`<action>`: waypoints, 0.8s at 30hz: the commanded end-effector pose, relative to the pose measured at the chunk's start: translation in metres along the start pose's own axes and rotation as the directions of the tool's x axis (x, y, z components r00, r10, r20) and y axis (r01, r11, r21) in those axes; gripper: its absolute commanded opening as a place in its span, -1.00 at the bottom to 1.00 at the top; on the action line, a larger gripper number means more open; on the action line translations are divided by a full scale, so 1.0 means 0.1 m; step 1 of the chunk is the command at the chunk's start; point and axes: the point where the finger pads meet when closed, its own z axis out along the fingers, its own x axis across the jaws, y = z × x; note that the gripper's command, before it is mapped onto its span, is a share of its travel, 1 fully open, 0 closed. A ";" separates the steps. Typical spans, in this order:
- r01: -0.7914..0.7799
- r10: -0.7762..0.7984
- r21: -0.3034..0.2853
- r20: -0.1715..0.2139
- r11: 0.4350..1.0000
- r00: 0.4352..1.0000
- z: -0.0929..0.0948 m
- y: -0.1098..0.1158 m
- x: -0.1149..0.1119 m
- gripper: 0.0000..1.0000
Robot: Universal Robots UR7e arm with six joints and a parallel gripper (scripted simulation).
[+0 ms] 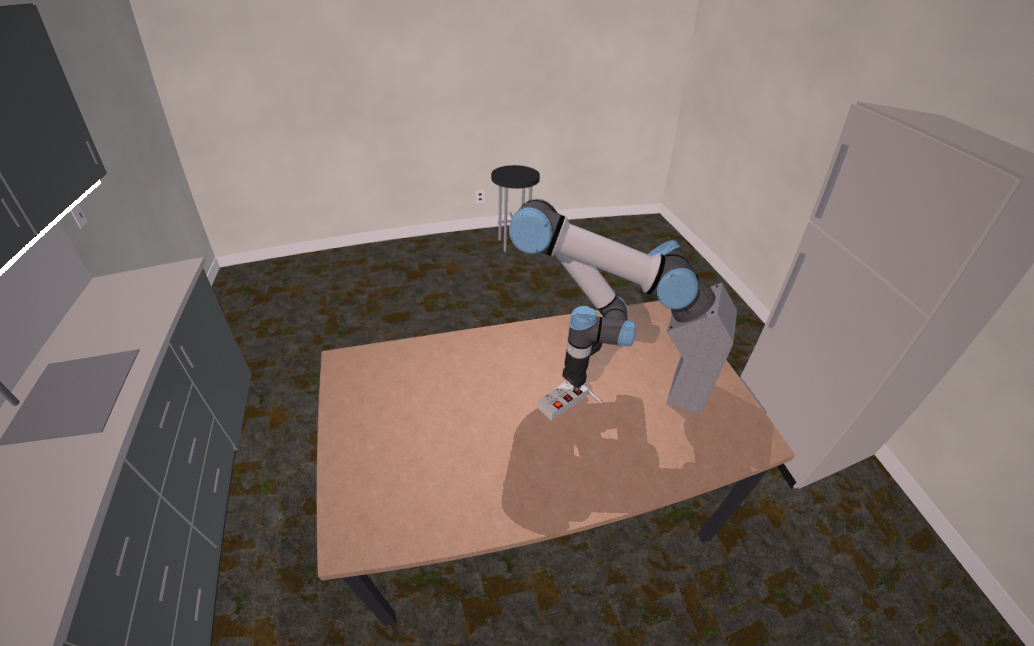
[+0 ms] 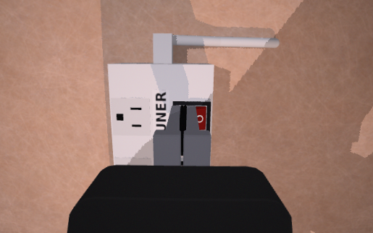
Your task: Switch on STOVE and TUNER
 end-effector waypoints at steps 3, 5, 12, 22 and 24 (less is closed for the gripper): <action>0.000 0.000 -0.001 0.001 1.000 1.000 0.01 0.00 0.00 -1.00; 0.000 0.000 -0.001 0.001 1.000 1.000 0.01 0.00 0.00 -1.00; 0.000 0.000 -0.001 0.001 1.000 1.000 0.04 0.00 0.00 -1.00; 0.000 0.000 -0.001 0.001 1.000 1.000 0.07 0.00 0.00 -1.00; 0.000 0.000 -0.001 0.001 1.000 1.000 0.08 0.00 0.00 -1.00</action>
